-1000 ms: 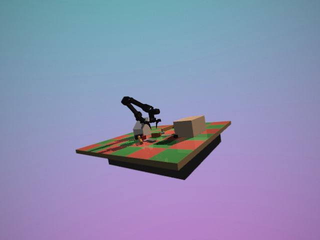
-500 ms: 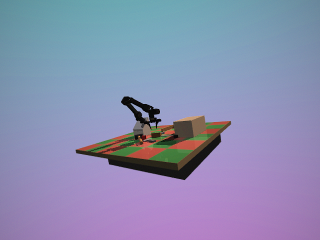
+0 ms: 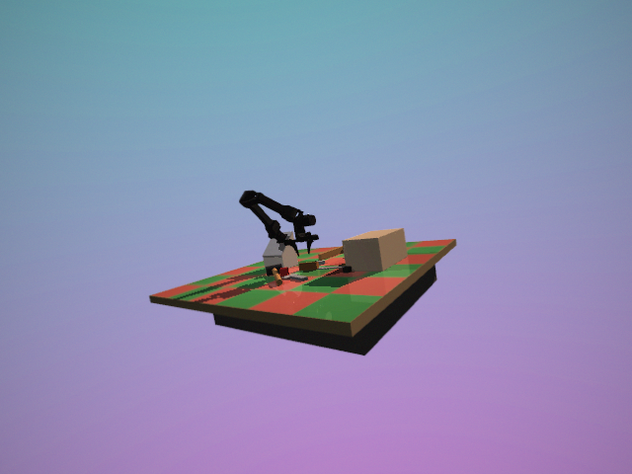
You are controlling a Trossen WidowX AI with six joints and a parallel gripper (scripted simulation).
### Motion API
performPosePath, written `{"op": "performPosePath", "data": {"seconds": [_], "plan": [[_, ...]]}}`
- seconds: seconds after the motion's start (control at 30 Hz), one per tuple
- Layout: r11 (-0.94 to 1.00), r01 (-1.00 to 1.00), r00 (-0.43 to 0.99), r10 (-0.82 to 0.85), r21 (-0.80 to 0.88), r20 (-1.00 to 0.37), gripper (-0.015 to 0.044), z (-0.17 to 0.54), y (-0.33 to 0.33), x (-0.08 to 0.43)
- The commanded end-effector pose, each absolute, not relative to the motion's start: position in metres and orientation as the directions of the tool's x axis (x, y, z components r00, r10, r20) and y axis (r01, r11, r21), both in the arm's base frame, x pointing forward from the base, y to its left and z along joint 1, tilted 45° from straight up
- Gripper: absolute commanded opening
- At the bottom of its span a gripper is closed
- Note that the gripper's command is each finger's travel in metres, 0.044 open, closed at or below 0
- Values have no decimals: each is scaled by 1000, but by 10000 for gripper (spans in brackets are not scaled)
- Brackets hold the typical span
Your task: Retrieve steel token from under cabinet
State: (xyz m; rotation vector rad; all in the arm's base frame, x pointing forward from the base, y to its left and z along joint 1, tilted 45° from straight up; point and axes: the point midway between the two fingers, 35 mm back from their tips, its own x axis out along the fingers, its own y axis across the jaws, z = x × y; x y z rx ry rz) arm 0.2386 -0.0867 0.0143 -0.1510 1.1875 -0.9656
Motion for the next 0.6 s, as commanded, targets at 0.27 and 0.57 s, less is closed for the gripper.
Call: {"op": "performPosePath", "data": {"seconds": [0.27,0.57], "plan": [[642,465,42,-704,-610,-709,270,15,-87,239],[662,400,42,-704,-634,-709,270,15,-87,239]]}}
